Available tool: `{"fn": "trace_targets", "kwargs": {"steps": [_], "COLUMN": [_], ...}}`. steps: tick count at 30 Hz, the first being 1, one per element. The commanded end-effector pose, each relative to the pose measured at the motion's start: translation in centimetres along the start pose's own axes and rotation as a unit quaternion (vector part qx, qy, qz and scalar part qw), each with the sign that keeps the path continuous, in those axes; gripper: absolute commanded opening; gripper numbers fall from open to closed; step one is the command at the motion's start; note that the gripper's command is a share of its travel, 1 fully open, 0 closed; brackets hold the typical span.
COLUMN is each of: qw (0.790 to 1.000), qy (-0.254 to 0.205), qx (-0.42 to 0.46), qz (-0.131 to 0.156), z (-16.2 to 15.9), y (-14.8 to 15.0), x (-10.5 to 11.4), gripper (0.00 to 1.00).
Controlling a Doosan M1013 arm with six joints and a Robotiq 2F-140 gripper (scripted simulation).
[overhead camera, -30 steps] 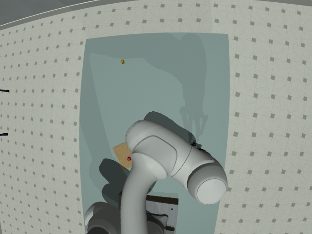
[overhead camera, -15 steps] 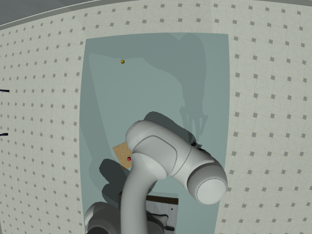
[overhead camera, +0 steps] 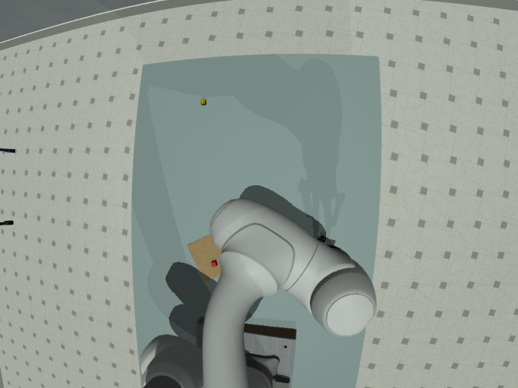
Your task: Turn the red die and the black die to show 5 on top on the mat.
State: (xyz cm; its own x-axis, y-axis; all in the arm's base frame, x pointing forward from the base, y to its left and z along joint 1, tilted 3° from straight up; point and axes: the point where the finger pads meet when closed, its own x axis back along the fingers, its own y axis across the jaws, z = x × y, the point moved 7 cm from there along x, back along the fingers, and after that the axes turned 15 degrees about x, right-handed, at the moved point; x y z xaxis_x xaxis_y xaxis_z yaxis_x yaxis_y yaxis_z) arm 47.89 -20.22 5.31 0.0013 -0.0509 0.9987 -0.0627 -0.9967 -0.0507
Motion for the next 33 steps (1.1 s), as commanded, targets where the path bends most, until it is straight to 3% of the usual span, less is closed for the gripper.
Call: {"fn": "trace_targets", "kwargs": {"steps": [1, 12, 33], "qw": [1.000, 1.000, 1.000], "qy": [0.000, 0.000, 0.000], "qx": [0.000, 0.000, 0.000], "qz": [0.000, 0.000, 0.000], "z": [0.0, 0.0, 0.0], "y": [0.0, 0.0, 0.0], "x": [-0.1, -1.2, -1.2], "gripper": [0.27, 0.27, 0.27]}}
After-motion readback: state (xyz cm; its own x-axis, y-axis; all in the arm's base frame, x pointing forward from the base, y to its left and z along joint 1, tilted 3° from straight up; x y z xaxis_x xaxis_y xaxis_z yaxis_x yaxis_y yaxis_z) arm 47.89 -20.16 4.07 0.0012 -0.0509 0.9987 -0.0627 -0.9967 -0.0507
